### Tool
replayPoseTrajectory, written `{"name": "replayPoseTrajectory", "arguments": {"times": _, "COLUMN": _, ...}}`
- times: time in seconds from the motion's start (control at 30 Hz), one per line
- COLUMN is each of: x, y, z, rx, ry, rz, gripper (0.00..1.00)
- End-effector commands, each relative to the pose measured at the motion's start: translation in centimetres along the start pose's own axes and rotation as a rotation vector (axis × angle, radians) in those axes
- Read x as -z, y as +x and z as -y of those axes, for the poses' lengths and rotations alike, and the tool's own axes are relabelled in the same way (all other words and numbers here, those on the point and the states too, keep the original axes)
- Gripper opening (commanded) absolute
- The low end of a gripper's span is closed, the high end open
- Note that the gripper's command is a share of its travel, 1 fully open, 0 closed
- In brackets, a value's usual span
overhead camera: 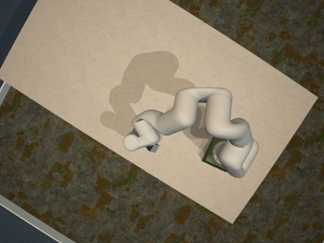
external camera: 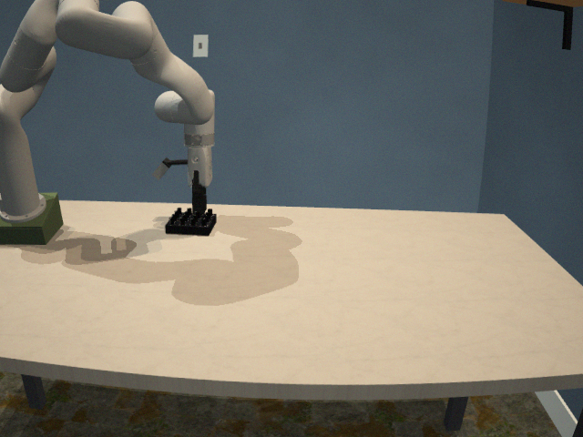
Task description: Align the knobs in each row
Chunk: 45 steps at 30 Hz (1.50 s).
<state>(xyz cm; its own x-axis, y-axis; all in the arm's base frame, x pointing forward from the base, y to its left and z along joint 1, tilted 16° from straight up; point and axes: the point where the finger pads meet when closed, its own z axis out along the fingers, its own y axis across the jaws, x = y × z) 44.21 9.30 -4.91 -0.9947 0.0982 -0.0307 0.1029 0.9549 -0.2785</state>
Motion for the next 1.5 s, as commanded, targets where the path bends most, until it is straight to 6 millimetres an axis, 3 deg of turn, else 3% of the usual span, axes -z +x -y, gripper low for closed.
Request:
{"name": "replayPoseTrajectory", "arguments": {"times": 0.0, "x": 0.2, "y": -0.2, "z": -0.1, "rx": 0.000, "ry": -0.002, "rz": 0.004, "gripper": 0.19}}
{"name": "replayPoseTrajectory", "arguments": {"times": 0.57, "x": 0.3, "y": -0.2, "z": -0.1, "rx": 0.000, "ry": -0.002, "rz": 0.004, "gripper": 0.19}}
{"name": "replayPoseTrajectory", "arguments": {"times": 1.03, "x": 3.4, "y": -0.1, "z": -0.1, "rx": 0.000, "ry": -0.002, "rz": 0.004, "gripper": 0.19}}
{"name": "replayPoseTrajectory", "arguments": {"times": 1.47, "x": 3.8, "y": -0.1, "z": -0.1, "rx": 0.000, "ry": -0.001, "rz": 0.004, "gripper": 0.19}}
